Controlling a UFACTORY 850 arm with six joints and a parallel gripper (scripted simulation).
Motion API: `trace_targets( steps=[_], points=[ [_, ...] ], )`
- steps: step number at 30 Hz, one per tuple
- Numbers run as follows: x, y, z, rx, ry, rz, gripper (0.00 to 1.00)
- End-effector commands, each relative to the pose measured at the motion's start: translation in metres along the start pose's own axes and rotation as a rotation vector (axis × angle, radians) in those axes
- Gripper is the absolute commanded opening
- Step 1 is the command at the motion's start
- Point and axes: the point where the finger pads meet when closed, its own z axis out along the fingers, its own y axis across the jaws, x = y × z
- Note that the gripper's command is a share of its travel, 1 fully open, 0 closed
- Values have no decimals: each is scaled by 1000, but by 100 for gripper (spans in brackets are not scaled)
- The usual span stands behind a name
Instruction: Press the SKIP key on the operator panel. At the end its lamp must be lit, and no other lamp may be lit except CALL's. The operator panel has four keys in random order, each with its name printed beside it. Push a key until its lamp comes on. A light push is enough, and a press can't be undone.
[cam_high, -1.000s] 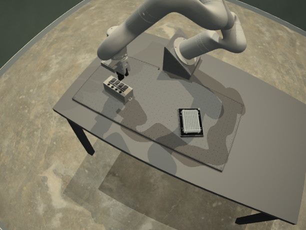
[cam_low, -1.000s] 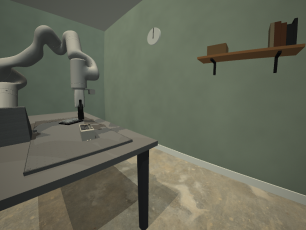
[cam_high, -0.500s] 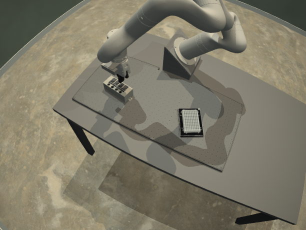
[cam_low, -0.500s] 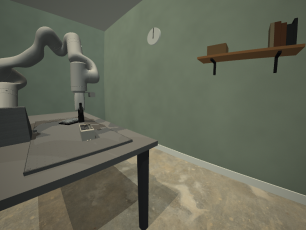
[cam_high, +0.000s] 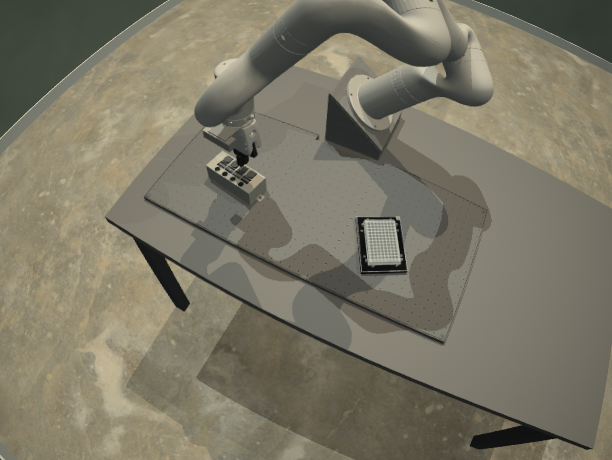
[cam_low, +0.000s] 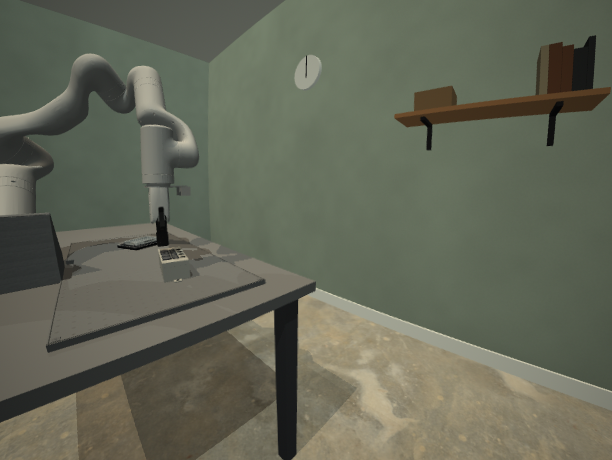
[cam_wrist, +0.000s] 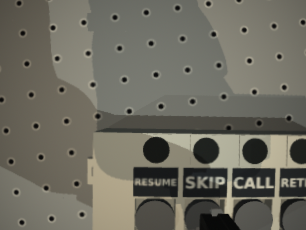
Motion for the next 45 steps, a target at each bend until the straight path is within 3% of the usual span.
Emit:
trace_targets(
  steps=[1,45],
  points=[
    [1,0,2,-1,2,-1,0],
    [1,0,24,-1,2,-1,0]
  ],
)
